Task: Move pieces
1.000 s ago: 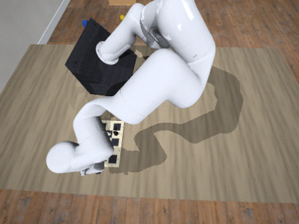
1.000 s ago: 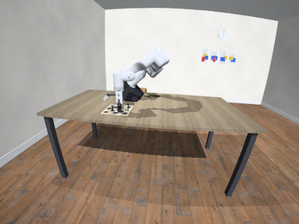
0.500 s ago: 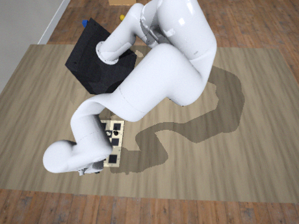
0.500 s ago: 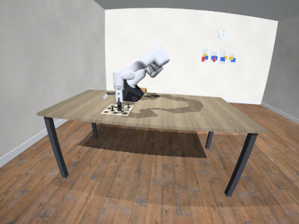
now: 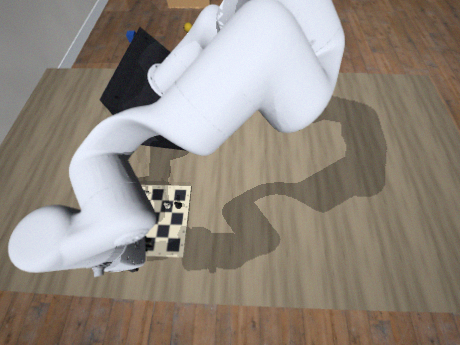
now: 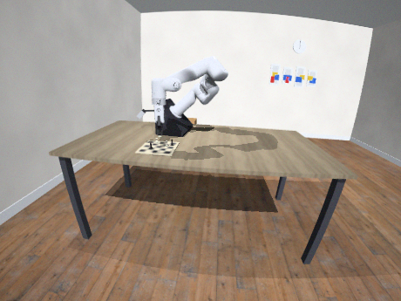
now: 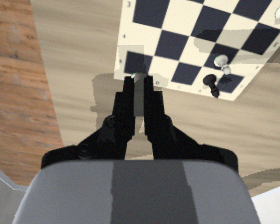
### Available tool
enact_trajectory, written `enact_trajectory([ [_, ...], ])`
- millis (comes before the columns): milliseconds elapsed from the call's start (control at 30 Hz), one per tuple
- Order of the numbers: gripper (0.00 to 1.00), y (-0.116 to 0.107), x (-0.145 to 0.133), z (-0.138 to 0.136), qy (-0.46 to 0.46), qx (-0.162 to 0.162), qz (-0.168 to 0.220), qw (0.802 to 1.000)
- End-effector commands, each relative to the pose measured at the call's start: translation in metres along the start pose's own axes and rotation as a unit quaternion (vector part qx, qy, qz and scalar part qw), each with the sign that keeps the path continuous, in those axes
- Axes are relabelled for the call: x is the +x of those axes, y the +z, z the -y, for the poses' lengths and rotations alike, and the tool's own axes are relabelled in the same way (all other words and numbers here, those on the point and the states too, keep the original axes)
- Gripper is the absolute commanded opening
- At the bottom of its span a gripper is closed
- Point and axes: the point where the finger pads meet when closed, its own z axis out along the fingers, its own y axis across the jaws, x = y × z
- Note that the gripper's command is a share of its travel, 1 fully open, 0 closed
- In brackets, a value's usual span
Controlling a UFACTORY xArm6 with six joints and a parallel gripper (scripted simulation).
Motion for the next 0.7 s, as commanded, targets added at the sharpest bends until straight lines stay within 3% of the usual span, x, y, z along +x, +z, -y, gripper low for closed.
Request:
enact_trajectory([
  [0, 0.00, -0.006, 0.000, 0.000, 0.000, 0.000, 0.000, 1.000],
  [400, 0.00, -0.006, 0.000, 0.000, -0.004, 0.000, 0.000, 1.000],
  [667, 0.00, -0.007, 0.007, -0.010, -0.073, 0.000, 0.000, 0.997],
])
